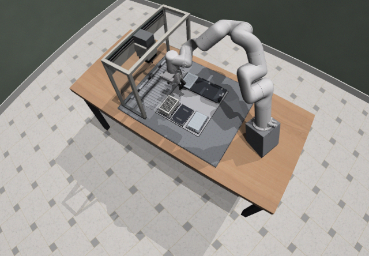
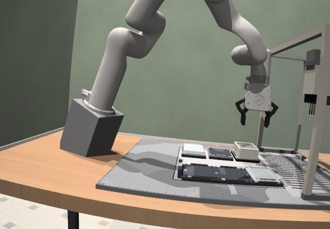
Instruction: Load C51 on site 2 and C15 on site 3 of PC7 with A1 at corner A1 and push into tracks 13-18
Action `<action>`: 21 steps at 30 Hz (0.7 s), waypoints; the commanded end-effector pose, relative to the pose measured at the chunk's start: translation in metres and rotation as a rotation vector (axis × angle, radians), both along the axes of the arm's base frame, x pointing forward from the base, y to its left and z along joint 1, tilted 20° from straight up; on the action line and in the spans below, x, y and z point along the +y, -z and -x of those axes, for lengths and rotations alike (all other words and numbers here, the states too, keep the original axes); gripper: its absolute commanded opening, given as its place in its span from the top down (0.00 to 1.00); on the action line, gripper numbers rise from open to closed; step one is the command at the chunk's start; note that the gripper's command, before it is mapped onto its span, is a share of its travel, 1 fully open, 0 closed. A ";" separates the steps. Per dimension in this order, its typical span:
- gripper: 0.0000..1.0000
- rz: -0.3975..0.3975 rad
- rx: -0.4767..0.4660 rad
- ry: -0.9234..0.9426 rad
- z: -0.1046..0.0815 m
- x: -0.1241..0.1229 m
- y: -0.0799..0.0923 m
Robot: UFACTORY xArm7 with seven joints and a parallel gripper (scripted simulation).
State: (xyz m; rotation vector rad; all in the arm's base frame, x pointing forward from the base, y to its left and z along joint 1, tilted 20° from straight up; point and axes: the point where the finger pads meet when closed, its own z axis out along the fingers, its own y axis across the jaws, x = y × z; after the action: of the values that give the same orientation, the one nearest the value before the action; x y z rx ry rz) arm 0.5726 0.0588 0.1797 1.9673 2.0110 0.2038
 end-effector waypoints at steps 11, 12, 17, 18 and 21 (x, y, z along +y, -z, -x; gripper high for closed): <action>0.00 0.001 -0.005 -0.002 0.003 0.073 -0.001; 0.00 0.001 -0.005 -0.002 0.003 0.073 -0.001; 0.00 0.000 -0.005 -0.002 0.004 0.093 0.000; 0.00 0.000 -0.005 -0.002 0.004 0.094 0.000; 0.00 0.000 -0.005 -0.002 0.004 0.094 0.000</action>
State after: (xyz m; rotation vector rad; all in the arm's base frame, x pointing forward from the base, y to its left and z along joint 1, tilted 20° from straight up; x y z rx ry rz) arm 0.5672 0.1489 0.1777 1.9639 2.0146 0.2051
